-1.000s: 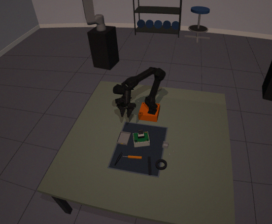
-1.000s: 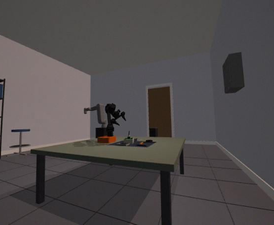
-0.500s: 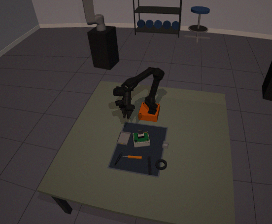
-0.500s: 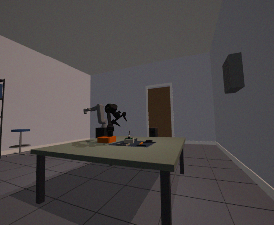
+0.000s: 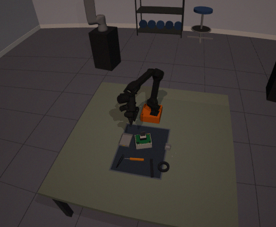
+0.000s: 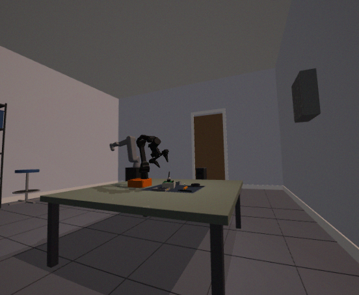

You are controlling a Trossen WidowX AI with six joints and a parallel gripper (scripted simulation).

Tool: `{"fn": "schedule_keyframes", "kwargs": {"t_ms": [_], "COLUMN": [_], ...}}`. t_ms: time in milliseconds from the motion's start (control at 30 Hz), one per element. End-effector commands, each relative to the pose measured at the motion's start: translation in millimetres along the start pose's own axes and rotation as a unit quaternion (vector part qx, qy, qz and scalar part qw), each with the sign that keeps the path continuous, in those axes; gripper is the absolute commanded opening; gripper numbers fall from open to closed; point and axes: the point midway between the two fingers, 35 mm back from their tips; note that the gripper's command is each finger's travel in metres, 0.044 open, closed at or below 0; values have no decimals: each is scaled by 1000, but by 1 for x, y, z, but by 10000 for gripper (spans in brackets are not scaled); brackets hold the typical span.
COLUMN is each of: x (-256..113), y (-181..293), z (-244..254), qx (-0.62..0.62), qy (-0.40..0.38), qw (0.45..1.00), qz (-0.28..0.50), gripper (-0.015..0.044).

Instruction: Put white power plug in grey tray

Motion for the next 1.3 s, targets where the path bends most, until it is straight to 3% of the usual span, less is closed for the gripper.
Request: {"fn": "schedule_keyframes", "kwargs": {"t_ms": [0,267,700,1033,1267], "x": [18,31,14,18,28], "y": [22,51,22,29,54], "z": [0,-2,0,0,-3], "qx": [245,481,219,275,483], "qy": [102,200,85,110,191], "qw": [964,849,972,955,850], "qz": [0,-91,5,-3,-82], "gripper": [430,430,430,430,430]}}
Point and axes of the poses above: the point midway between the two fingers, 35 mm back from their tips, its own x axis out along the fingers, its own z axis across the jaws, y = z × x, and after that the axes turned 14 degrees about -x, right-handed
